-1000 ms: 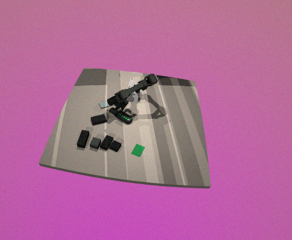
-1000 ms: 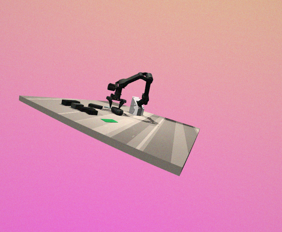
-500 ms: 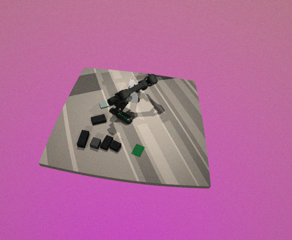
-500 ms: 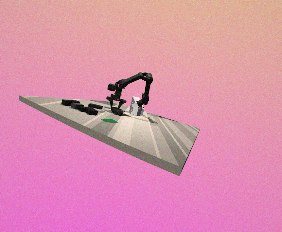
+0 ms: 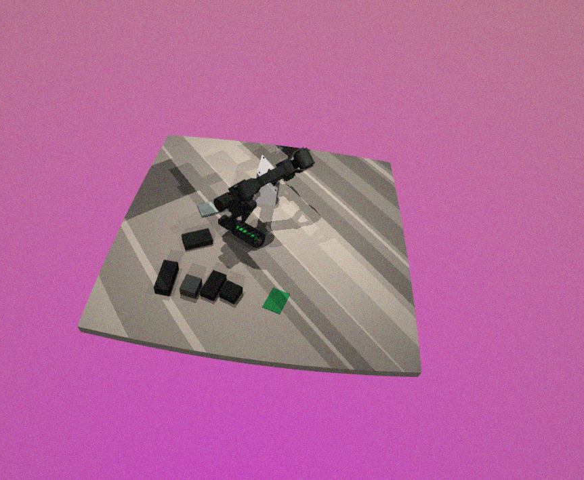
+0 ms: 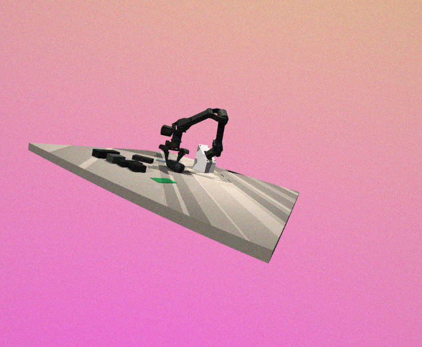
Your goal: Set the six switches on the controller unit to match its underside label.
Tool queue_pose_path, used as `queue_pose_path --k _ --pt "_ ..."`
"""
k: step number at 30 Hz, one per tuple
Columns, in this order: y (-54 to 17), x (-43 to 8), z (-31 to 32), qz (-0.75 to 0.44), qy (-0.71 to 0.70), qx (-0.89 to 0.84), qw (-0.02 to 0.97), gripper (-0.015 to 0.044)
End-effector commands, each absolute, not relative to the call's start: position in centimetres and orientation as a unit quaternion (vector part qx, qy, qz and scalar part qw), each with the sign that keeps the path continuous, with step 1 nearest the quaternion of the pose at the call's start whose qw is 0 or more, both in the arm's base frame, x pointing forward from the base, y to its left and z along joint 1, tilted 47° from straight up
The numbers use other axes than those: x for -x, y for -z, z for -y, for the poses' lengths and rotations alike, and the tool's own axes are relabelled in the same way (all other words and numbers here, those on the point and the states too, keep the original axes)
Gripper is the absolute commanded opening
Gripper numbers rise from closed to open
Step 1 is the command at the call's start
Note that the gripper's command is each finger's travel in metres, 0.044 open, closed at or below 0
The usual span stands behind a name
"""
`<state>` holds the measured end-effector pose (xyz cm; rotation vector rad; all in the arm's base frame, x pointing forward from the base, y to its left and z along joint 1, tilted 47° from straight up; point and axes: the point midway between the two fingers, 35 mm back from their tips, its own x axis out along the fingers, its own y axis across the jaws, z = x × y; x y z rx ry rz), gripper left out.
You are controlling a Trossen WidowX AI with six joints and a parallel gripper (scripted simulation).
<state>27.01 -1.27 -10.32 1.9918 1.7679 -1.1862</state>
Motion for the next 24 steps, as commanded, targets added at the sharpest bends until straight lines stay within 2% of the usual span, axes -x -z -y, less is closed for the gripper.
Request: queue_pose_path --k 1,24 --pt "10.82 -27.64 1.72 -0.601 0.402 -0.681 0.12 0.0" --pt "11.31 -28.24 2.37 -0.6 0.402 -0.681 0.12 0.0"
